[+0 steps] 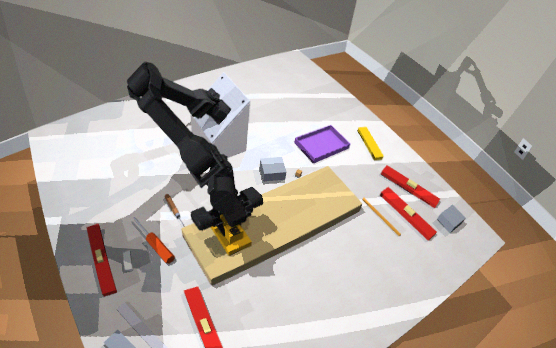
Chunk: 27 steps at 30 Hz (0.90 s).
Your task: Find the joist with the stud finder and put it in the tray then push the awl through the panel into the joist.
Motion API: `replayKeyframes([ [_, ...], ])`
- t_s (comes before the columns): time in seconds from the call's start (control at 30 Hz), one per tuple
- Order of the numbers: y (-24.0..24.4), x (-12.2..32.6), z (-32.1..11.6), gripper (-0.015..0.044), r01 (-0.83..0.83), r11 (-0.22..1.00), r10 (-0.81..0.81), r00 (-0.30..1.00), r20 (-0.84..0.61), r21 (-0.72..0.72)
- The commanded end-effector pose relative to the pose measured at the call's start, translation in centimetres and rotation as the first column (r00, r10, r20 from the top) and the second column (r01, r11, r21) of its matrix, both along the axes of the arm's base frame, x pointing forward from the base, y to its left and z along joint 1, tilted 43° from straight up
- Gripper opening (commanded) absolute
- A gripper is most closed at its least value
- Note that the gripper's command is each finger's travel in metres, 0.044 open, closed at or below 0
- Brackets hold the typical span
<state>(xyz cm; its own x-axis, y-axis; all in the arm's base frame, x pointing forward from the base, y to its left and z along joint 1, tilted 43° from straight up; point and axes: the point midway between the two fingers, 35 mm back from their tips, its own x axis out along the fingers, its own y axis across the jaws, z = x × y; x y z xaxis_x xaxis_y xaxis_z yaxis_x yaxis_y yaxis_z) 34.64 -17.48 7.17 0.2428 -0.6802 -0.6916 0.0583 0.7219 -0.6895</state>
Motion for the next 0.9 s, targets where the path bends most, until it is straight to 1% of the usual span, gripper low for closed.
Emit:
replayKeyframes([
  [0.0, 0.5, 0.0, -0.6, 0.0, 0.0, 1.0, 0.0, 1.0, -0.002, 0.0],
  [0.87, 3.4, 0.3, -3.4, 0.0, 0.0, 1.0, 0.0, 1.0, -0.002, 0.002],
])
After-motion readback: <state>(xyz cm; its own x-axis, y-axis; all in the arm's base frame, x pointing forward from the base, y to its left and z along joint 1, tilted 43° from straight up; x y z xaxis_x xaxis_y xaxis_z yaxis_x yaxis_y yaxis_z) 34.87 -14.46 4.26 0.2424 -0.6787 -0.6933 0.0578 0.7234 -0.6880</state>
